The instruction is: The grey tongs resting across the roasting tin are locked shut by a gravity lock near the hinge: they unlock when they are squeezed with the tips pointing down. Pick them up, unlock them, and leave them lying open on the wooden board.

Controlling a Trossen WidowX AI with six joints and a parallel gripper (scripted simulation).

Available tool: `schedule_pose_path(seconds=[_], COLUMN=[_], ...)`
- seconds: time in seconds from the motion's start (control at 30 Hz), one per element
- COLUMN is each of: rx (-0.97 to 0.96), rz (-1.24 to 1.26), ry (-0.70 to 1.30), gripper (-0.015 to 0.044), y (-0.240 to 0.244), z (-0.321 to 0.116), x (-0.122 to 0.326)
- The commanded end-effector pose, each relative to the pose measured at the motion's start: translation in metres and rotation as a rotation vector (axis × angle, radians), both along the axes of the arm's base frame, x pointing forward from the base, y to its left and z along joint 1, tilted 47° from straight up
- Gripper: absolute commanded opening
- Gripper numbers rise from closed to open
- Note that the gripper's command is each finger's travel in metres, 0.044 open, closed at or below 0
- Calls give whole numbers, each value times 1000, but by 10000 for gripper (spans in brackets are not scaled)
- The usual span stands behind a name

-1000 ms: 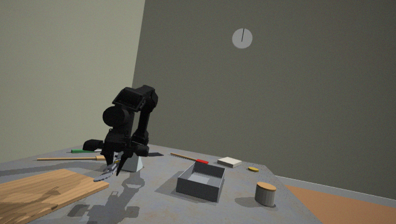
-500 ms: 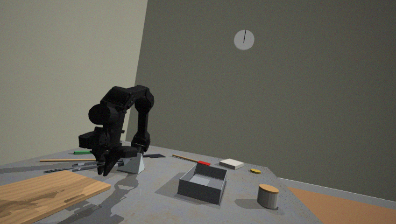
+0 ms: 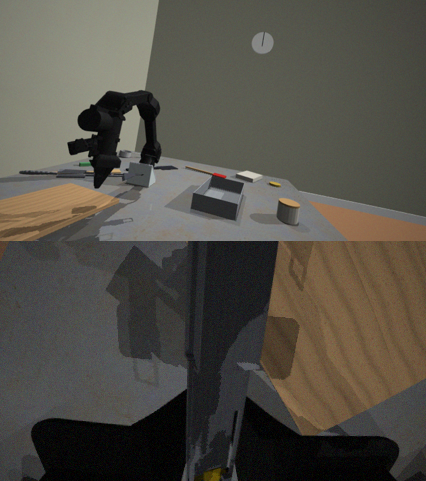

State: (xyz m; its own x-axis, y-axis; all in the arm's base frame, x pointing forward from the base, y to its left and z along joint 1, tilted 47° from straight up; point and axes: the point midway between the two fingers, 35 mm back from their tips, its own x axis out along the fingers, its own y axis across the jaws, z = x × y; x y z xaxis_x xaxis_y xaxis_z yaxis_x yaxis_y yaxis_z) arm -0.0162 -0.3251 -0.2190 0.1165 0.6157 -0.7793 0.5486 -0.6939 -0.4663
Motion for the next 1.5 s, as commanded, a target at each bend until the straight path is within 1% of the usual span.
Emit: schedule_pose_path(seconds=[0.0, 1.47], rx=[8, 172], rz=[-127, -1479], ry=[109, 1182], gripper=[-150, -150], y=[-2, 22], z=[-2, -18], x=[-12, -120])
